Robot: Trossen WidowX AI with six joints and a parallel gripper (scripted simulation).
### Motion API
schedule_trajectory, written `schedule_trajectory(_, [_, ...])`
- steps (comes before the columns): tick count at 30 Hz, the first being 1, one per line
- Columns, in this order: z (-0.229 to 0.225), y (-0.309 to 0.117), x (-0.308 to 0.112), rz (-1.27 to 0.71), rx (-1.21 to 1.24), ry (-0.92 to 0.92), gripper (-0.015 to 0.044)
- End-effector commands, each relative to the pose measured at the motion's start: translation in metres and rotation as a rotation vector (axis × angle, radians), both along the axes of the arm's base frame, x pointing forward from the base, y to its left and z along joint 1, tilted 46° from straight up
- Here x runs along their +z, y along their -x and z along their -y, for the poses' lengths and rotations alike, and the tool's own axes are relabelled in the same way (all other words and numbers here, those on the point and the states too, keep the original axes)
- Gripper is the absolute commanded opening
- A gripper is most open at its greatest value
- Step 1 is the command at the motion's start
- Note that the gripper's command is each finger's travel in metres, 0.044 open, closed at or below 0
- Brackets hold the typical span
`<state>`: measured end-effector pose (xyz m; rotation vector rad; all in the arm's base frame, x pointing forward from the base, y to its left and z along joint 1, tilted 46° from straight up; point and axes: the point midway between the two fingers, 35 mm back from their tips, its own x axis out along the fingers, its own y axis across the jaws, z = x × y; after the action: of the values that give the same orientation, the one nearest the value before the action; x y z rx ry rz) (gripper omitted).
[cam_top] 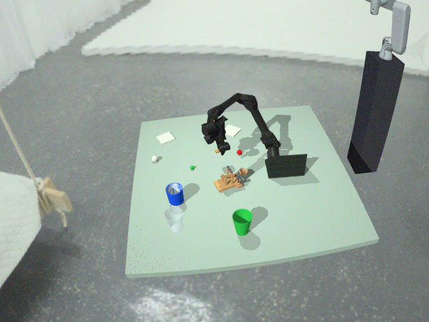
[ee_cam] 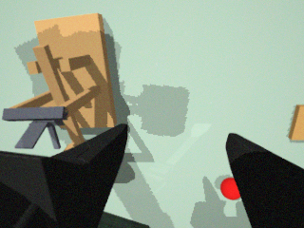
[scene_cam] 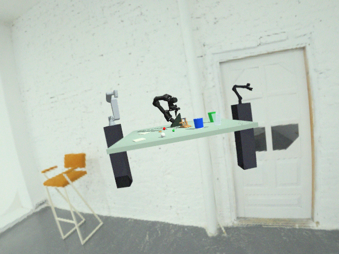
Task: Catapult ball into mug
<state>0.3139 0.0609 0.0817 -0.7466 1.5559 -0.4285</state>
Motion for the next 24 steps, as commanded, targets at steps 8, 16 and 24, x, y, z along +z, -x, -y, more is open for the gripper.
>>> schedule_trajectory(8, [0.115,0.09,0.035,0.084,-0.114,0.036,0.03])
schedule_trajectory(16, [0.139,0.12,0.037,0.108,-0.149,0.052,0.03])
schedule_trajectory(24, [0.15,0.12,0.032,0.108,-0.149,0.052,0.03])
